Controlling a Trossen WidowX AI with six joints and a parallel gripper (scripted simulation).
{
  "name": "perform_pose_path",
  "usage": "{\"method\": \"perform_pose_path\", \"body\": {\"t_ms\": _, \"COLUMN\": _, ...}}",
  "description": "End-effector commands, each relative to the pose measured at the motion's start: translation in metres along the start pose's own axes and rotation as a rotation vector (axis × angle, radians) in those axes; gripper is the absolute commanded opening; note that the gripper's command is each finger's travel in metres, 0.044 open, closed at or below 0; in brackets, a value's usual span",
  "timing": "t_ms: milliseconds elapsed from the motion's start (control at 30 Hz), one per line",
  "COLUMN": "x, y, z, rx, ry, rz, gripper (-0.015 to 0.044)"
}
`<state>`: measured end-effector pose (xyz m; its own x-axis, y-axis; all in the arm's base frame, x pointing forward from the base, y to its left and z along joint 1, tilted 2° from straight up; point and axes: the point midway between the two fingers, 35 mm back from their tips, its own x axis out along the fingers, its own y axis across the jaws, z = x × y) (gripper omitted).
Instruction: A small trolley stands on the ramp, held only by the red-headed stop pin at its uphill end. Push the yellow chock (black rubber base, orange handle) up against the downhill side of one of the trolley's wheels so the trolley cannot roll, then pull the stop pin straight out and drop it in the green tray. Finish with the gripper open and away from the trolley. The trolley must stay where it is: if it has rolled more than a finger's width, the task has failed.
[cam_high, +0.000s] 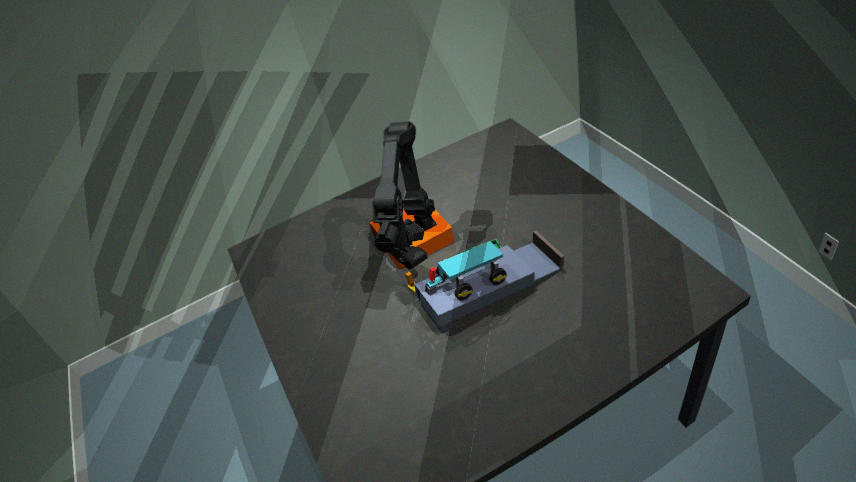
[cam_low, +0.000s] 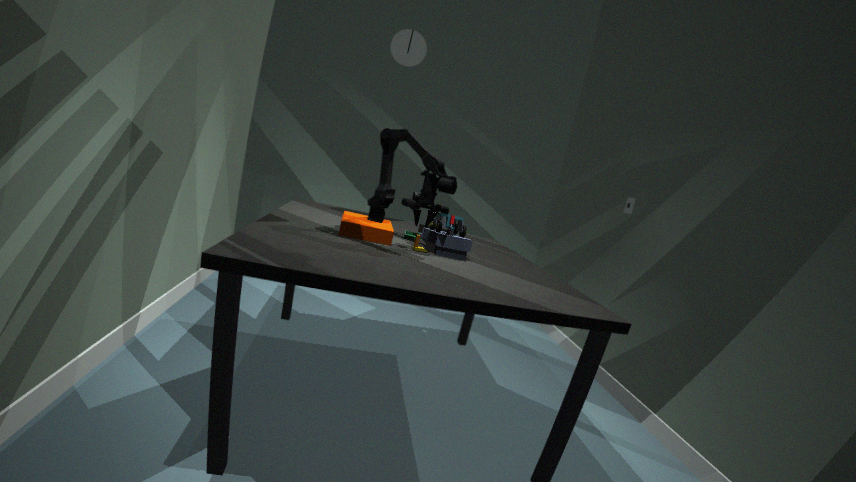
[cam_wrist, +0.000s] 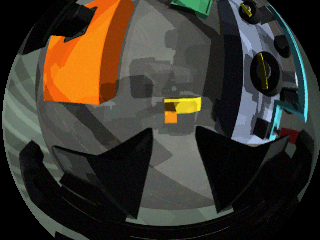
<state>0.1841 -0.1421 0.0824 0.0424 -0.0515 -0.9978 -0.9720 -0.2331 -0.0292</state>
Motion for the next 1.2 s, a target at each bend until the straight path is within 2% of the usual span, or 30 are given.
{"method": "perform_pose_path", "body": {"t_ms": 0, "x": 0.014, "y": 0.001, "z": 0.0, "rx": -0.003, "ry": -0.003, "rz": 0.008, "gripper": 0.019}}
{"method": "perform_pose_path", "body": {"t_ms": 1167, "x": 0.055, "y": 0.002, "z": 0.001, "rx": -0.003, "ry": -0.003, "rz": 0.008, "gripper": 0.019}}
